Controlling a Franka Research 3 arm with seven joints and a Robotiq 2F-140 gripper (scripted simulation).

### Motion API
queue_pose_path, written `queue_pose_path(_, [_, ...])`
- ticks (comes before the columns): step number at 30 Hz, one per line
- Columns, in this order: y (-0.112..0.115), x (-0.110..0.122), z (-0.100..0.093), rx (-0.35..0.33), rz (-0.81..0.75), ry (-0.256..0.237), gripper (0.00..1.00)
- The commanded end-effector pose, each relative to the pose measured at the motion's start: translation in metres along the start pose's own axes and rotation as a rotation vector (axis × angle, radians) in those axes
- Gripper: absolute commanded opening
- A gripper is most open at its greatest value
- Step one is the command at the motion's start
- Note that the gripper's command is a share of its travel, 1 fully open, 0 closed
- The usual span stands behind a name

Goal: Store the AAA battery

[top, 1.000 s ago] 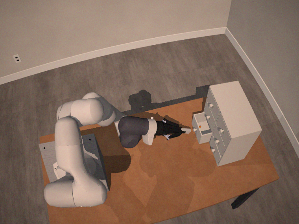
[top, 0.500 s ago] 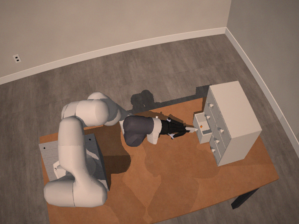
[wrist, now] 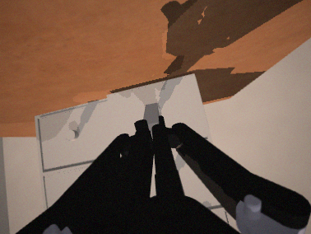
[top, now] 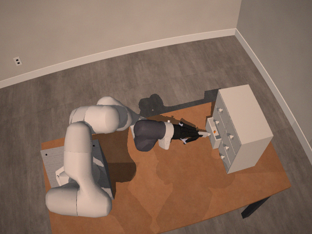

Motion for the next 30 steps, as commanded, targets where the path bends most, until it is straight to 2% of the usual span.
queue_pose_path(1, [0.001, 0.001, 0.003, 0.002, -0.032, -0.001, 0.0])
queue_pose_path(16, [0.01, 0.0, 0.02, 0.002, -0.032, -0.001, 0.0])
queue_pose_path(30, [0.013, -0.001, 0.025, 0.002, -0.032, -0.001, 0.0])
Point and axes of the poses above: the point where the finger pads meet when closed, its own z axis out along the fingers, its own x axis across the jaws, y = z × x, the point moved 3 cm from there along -z, back along the fingers, and after that the axes turned 9 degrees about -z, right-handed, at the moved point
